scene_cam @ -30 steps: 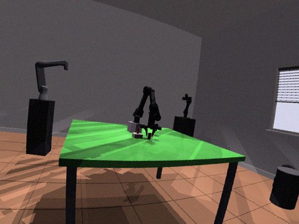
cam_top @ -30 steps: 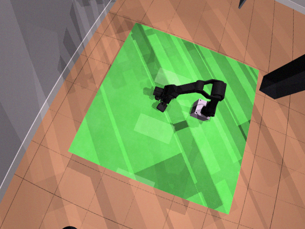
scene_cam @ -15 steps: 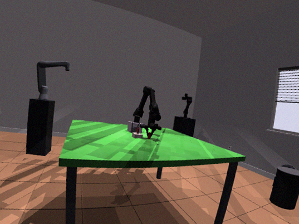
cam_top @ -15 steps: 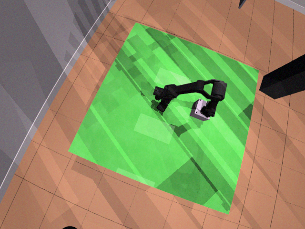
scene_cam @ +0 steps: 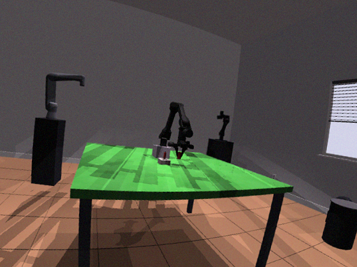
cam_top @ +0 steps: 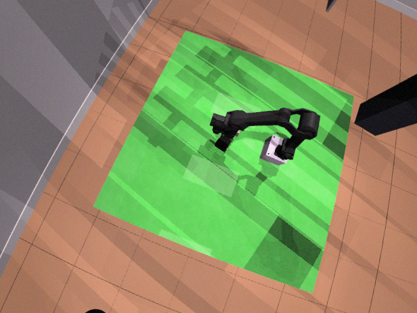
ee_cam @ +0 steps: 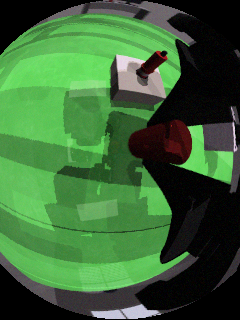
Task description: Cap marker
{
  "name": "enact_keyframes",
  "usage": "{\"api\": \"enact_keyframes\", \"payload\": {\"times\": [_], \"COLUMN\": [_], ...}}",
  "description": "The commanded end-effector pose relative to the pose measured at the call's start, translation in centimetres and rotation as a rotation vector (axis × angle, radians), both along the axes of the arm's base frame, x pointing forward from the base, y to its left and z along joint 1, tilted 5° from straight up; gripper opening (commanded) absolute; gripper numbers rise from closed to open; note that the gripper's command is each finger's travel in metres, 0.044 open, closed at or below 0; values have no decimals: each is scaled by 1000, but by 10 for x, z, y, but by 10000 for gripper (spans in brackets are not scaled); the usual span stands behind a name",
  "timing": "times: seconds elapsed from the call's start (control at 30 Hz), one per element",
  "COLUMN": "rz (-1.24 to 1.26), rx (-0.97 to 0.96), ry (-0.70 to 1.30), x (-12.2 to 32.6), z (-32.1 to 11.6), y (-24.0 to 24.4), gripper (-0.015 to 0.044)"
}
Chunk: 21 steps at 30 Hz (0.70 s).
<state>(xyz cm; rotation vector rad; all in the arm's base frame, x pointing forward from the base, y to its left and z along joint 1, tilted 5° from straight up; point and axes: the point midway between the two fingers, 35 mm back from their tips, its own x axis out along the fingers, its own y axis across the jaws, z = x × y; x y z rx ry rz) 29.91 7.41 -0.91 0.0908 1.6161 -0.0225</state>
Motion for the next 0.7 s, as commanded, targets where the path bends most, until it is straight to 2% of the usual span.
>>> {"api": "enact_keyframes", "payload": {"times": [0.0,0.67], "rz": [6,4], "rx": [3,-2], "ry": [1,-2], "x": [0,4], "z": [10,36], "y": [0,-57], "gripper": [0,0]}}
